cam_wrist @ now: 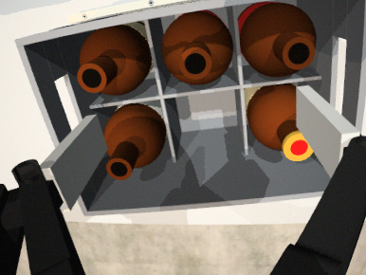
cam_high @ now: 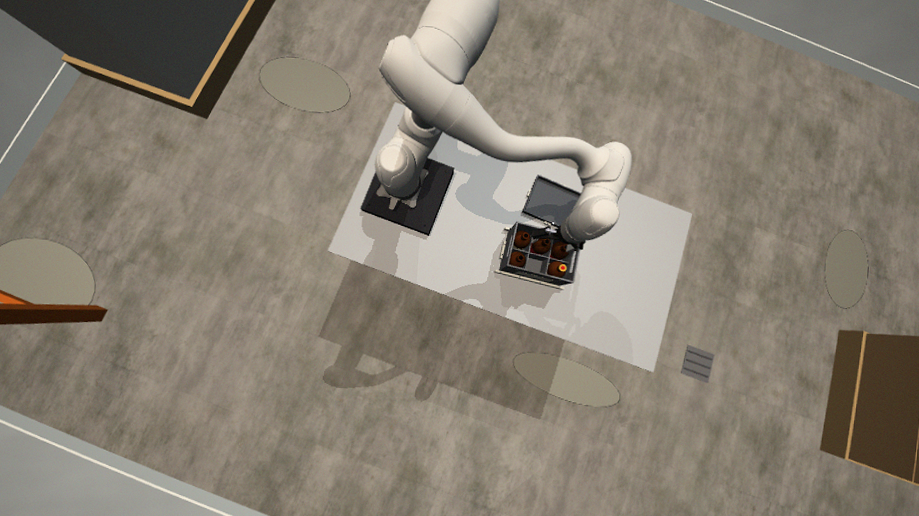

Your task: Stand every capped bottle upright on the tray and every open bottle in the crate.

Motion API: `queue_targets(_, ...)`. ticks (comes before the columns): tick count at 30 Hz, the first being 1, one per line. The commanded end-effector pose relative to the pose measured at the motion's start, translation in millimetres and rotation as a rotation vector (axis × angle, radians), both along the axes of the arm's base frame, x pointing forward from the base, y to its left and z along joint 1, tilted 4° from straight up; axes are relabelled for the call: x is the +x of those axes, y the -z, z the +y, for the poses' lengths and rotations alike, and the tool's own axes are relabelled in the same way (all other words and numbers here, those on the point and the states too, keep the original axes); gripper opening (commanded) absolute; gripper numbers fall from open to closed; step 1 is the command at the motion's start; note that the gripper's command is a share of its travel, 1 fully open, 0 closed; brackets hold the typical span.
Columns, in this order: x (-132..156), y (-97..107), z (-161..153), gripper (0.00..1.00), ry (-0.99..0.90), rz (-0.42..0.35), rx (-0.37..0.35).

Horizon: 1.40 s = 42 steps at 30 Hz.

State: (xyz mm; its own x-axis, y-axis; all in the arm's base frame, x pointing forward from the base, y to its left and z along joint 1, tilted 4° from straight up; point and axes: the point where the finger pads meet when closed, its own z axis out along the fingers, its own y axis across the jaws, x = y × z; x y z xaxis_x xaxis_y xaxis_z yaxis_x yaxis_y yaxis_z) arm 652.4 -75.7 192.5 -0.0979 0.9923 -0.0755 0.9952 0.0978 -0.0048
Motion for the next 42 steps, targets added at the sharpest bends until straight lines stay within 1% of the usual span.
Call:
queue_targets(1,6.0,0.1,-4.4,0.38,-0.029,0.002,0.0)
queue_targets(13,37.9,1.4,-28.5,0.38,-0.183,0.014,0.0)
queue_targets(16,40.2,1.4,-29.6,0.38,-0.193,0.014,-0.001)
queue_targets(30,81.1,4.1,-52.0,0.38,-0.371,0.028,-0.001)
queue_targets(33,81.3,4.0,-52.1,0.38,-0.382,0.028,-0.002)
queue_targets(42,88.7,4.3,-56.1,0.38,-0.496,0.037,-0.002)
